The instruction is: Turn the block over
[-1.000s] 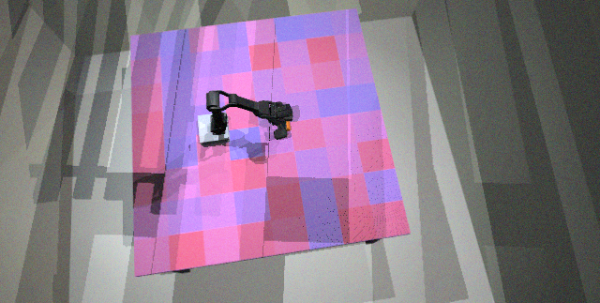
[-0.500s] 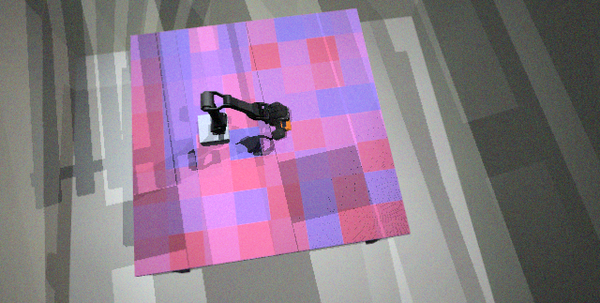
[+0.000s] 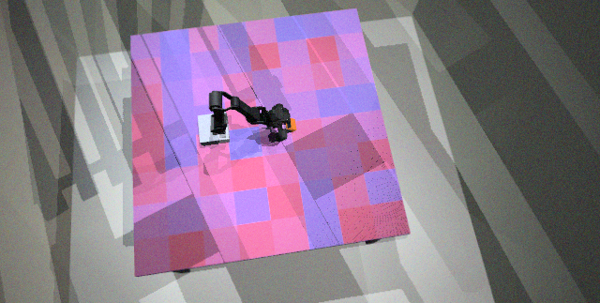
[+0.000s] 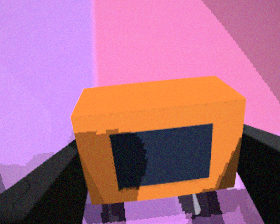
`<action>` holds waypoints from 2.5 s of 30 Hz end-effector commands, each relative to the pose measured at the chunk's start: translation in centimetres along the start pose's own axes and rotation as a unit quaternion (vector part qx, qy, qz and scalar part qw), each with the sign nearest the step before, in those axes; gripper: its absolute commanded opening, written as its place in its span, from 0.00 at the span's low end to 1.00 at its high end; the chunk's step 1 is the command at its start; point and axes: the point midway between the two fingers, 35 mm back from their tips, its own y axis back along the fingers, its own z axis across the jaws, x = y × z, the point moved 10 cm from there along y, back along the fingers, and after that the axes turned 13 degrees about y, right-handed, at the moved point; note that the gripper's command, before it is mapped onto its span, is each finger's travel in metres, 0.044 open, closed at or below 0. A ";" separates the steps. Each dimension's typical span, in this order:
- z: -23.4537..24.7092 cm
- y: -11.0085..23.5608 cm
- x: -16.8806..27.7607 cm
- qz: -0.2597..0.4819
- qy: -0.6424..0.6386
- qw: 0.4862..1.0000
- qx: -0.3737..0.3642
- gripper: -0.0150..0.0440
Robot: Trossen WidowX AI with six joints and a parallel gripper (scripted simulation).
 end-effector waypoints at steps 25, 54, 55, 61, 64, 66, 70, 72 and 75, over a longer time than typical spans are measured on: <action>1.3 0.1 5.3 -0.164 0.004 0.986 0.034 0.25; 1.4 0.6 5.8 -0.192 0.005 0.981 0.040 0.61; 1.4 0.6 5.8 -0.192 0.005 0.981 0.040 0.65; 1.4 0.6 5.8 -0.192 0.005 0.981 0.040 0.92; 1.4 0.6 5.8 -0.192 0.005 0.981 0.040 1.00; 1.4 0.6 5.8 -0.192 0.005 0.981 0.040 1.00; 1.4 0.6 5.8 -0.192 0.005 0.981 0.040 1.00; 1.4 0.6 5.8 -0.192 0.005 0.981 0.040 1.00; 1.4 0.6 5.8 -0.192 0.005 0.981 0.040 1.00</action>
